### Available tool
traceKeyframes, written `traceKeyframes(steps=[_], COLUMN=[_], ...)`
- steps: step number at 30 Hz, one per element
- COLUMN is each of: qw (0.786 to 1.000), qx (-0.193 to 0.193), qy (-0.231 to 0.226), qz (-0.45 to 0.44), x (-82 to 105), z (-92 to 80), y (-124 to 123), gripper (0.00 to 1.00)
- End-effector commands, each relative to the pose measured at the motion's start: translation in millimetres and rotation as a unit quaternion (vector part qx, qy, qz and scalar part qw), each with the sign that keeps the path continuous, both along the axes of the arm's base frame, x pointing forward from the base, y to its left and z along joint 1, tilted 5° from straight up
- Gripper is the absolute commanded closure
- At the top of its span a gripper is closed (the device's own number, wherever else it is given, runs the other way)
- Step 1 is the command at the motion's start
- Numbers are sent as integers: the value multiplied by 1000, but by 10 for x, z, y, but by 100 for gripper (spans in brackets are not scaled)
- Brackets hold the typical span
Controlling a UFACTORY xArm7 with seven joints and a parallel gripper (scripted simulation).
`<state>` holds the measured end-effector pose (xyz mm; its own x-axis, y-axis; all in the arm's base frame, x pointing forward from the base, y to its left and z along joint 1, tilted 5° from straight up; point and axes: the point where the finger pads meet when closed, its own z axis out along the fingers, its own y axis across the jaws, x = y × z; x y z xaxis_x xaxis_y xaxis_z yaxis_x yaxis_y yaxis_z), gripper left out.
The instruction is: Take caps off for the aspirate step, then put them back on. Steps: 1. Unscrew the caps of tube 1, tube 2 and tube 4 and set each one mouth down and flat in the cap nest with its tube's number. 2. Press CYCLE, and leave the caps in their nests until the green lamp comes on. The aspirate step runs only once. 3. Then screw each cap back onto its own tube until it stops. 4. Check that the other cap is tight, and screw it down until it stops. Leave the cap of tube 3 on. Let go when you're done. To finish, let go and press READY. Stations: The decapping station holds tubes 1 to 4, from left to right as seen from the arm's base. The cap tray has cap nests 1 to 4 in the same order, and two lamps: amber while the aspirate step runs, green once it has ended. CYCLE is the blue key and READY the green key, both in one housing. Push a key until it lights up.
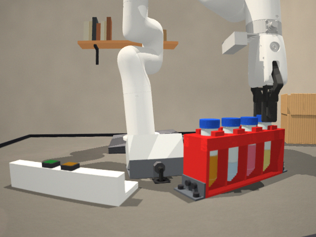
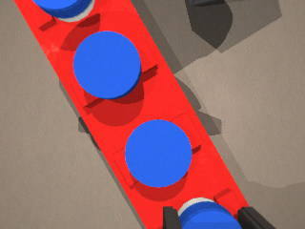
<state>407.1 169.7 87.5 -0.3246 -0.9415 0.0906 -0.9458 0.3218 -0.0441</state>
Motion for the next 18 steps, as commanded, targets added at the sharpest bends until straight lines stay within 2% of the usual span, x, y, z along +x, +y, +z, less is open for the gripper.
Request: traceKeyframes(steps=[1, 9, 16, 18], qw=[995, 959, 906, 906], qx=[7, 4, 2, 2], qy=[11, 28, 40, 40], qz=[98, 282, 421, 421], x=[18, 18, 18, 18], z=[19, 21, 22, 22], y=[6, 6, 6, 6], gripper=[100, 100, 100, 100])
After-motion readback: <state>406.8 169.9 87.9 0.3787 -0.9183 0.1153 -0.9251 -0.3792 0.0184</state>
